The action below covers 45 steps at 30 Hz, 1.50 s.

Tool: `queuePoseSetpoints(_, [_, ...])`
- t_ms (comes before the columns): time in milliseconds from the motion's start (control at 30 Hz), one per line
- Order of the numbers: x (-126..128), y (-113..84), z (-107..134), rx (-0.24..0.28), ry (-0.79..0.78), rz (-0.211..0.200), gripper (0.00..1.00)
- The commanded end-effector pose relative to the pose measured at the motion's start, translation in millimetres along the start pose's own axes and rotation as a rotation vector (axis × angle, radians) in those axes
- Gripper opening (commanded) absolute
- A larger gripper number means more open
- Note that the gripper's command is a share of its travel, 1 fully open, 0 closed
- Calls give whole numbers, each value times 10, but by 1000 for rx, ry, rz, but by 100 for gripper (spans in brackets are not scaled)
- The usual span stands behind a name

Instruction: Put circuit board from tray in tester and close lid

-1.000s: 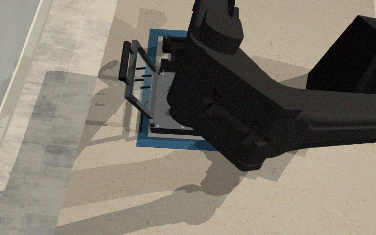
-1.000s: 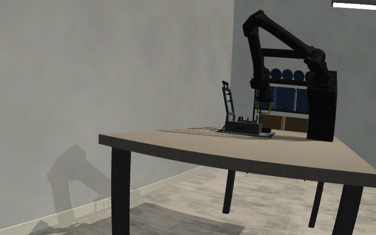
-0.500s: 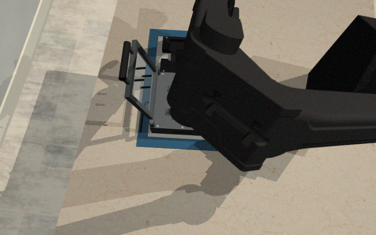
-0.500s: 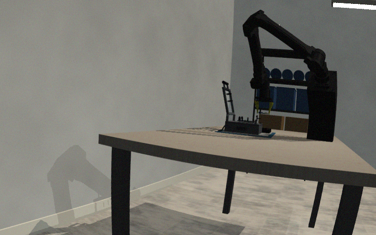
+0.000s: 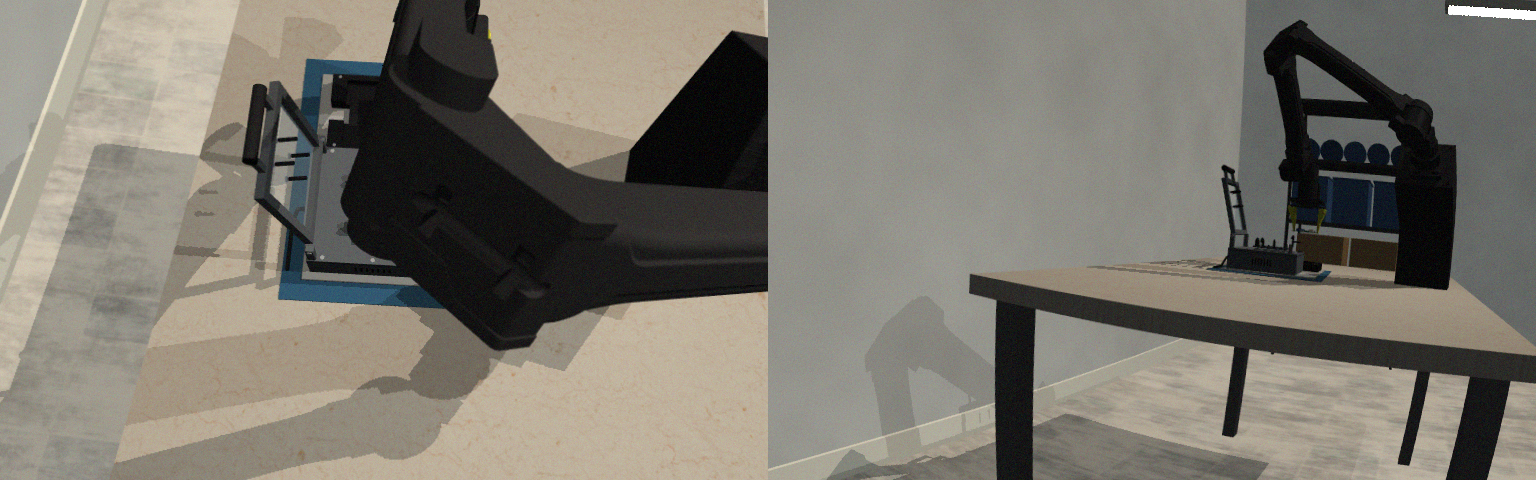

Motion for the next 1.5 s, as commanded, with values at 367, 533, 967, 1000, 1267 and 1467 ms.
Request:
queuePoseSetpoints(367, [128,-142,8,-17,-14,-20,72])
queuePoseSetpoints(533, [138,-100,79,-11,-12,-10,72])
queuePoseSetpoints(967, [238,-101,244,-14,-19,-16,72])
queuePoseSetpoints(1000, [252,-98,268,-13,-20,-15,72])
queuePoseSetpoints(1267, [371,-94,486,-11,-24,-12,72])
queuePoseSetpoints(1467, [433,-136,580,-14,-18,-20,72])
Point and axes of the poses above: the point where the finger pads meet when closed, its own y axis out along the fingers, its own x axis across the jaws, z = x × y, the point moved 6 cm from there along -y, back along the fingers, and after that the axes turned 11 degrees about -y, right-handed, at the moved point
